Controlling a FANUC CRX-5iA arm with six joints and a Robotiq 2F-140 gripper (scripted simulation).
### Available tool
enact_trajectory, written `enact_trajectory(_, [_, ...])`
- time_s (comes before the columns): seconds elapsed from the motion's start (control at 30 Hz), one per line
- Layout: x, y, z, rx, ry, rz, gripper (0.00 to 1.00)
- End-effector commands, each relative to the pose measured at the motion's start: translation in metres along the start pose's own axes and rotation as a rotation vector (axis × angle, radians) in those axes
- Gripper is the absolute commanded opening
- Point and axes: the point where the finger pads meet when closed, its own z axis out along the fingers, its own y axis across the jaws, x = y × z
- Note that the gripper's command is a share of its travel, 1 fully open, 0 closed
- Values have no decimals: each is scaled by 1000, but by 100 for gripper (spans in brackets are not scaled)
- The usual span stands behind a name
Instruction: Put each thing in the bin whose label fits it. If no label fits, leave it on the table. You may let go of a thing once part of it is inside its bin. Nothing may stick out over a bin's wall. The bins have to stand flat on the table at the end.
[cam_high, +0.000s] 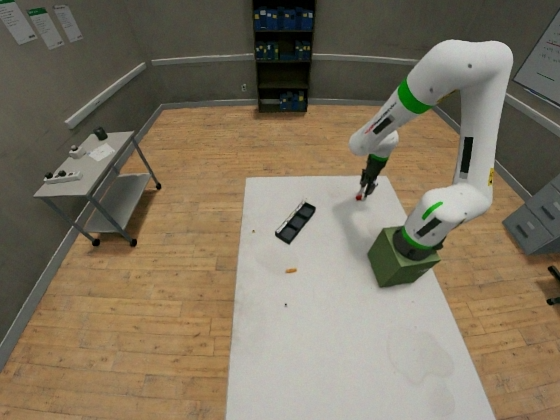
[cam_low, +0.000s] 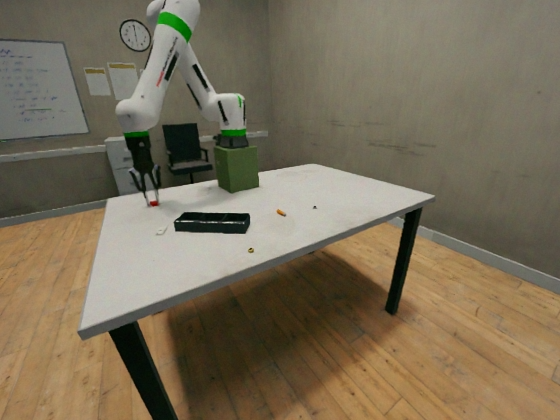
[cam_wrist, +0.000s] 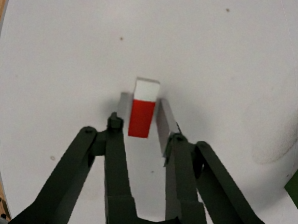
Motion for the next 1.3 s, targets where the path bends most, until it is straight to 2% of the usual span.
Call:
enact_trajectory(0.0, [0,0,0,0,0,0,31])
enact_trajectory(0.3, [0,0,0,0,0,0,31])
enact_trajectory(0.33, [0,0,0,0,0,0,20])
enact_trajectory(1.27, [0,0,0,0,0,0,20])
